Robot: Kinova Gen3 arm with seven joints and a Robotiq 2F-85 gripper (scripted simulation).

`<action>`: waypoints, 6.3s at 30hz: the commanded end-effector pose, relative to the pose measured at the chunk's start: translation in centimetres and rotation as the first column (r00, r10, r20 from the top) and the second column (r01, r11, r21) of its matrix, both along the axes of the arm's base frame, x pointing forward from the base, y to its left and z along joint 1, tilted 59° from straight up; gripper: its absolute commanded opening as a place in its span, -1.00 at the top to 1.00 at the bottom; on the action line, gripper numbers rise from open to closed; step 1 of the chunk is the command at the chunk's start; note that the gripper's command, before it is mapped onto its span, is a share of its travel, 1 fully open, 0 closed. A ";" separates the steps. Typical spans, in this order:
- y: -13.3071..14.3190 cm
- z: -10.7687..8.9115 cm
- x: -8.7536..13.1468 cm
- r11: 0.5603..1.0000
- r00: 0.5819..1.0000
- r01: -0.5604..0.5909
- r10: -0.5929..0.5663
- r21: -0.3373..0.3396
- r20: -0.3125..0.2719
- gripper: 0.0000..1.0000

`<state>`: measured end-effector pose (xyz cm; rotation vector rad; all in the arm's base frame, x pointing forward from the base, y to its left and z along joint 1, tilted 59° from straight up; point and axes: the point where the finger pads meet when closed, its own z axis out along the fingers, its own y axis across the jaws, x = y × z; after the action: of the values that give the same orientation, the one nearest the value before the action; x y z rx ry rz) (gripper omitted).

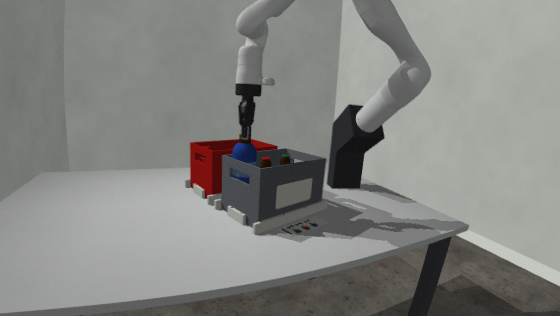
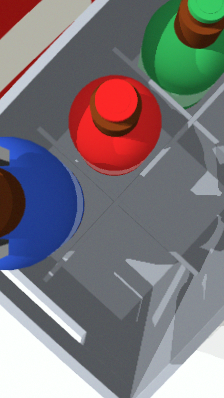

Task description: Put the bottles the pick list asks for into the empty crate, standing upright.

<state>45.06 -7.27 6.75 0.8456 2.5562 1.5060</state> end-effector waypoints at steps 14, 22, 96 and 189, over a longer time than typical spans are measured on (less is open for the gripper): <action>1.0 -0.7 0.5 1.000 1.000 0.002 -0.002 -0.001 0.001 0.80; 1.6 -1.1 0.7 1.000 1.000 0.002 -0.002 -0.001 0.001 0.80; 4.8 -3.2 1.9 1.000 1.000 0.002 -0.002 -0.001 0.001 0.80; 7.0 -4.7 2.9 1.000 1.000 0.002 -0.002 -0.001 0.001 0.80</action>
<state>47.90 -0.11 2.04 0.8455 2.5562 1.5062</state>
